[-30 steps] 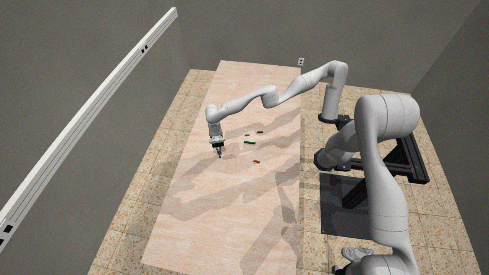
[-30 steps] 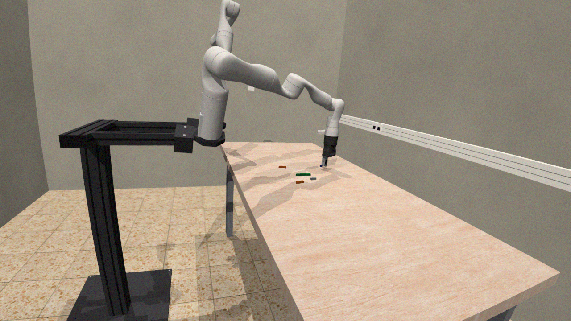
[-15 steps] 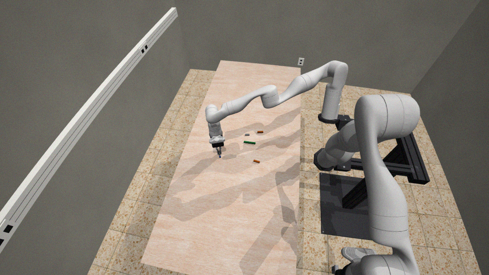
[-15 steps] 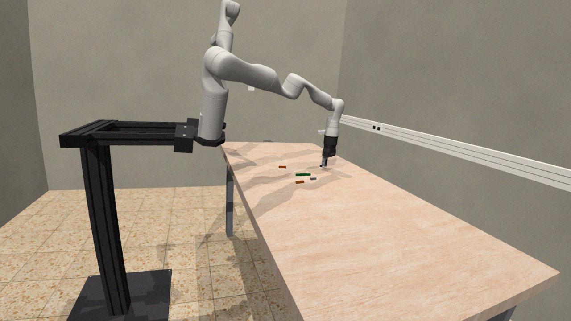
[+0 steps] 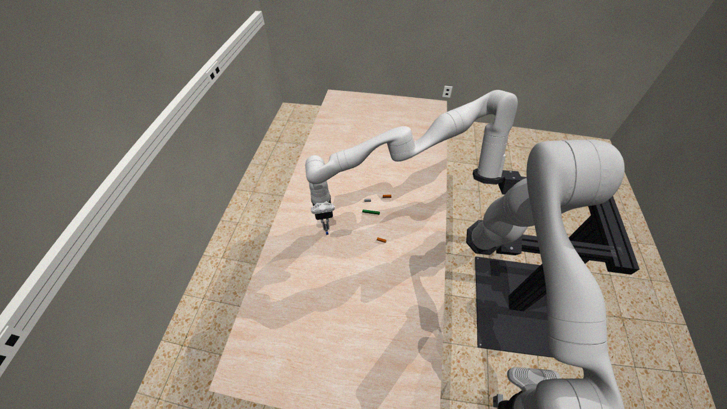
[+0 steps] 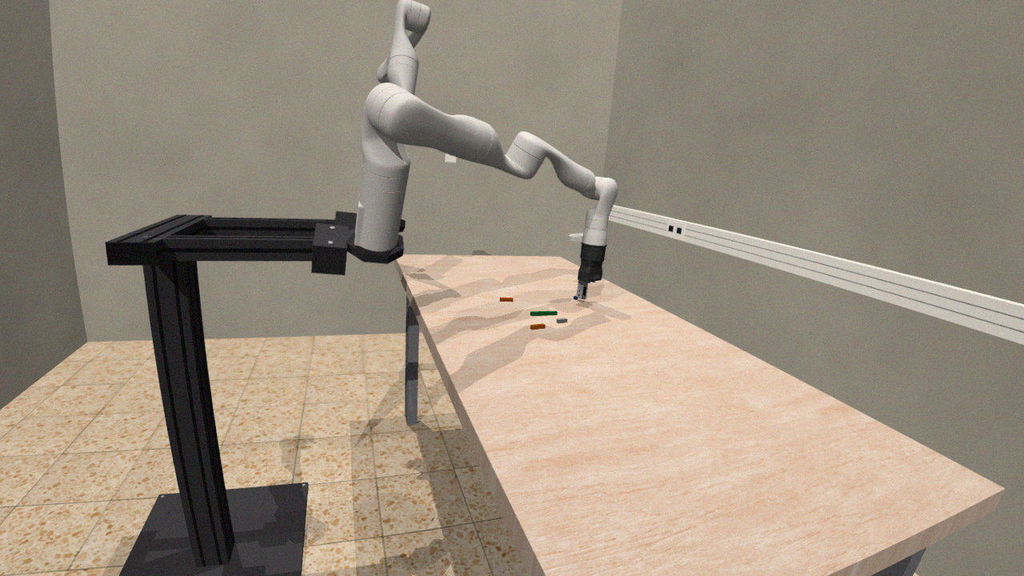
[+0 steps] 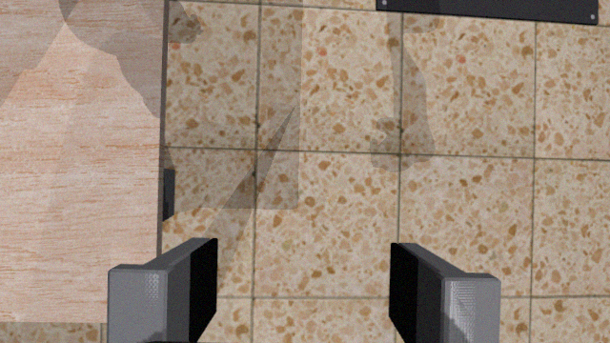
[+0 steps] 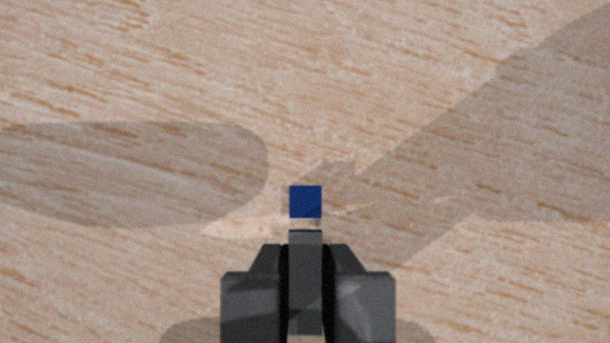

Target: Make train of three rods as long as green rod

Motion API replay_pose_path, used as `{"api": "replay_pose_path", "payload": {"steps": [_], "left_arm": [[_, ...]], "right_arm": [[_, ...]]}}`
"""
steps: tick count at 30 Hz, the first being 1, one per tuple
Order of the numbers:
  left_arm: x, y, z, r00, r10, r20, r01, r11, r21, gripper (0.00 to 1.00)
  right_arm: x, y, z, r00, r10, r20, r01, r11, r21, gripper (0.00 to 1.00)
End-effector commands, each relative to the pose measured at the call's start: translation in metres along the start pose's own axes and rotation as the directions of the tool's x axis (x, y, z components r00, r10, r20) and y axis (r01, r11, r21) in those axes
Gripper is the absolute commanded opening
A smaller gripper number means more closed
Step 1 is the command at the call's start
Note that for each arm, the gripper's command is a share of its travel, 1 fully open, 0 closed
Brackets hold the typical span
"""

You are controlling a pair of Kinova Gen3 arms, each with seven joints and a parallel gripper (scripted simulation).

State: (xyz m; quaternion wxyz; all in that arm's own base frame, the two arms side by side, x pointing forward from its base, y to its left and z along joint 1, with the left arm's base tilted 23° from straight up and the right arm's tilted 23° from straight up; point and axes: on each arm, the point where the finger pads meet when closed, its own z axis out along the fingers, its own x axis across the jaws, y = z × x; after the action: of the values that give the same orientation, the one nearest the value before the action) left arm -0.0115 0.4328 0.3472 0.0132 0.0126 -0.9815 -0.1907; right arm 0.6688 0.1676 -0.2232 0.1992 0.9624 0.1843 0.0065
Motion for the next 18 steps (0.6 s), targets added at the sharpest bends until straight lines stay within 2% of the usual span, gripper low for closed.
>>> {"api": "replay_pose_path", "payload": {"steps": [1,18], "left_arm": [[0.0001,0.0004,-0.0007,1.000,0.000,0.000,0.000,1.000,-0.002,1.00],[0.0001,0.0004,-0.0007,1.000,0.000,0.000,0.000,1.000,-0.002,1.00]], "right_arm": [[0.0011,-0.0003,0.0004,1.000,0.000,-0.004,0.000,1.000,0.001,0.24],[0.0011,-0.0003,0.0074,1.000,-0.001,-0.007,0.001,1.000,0.002,0.24]]}}
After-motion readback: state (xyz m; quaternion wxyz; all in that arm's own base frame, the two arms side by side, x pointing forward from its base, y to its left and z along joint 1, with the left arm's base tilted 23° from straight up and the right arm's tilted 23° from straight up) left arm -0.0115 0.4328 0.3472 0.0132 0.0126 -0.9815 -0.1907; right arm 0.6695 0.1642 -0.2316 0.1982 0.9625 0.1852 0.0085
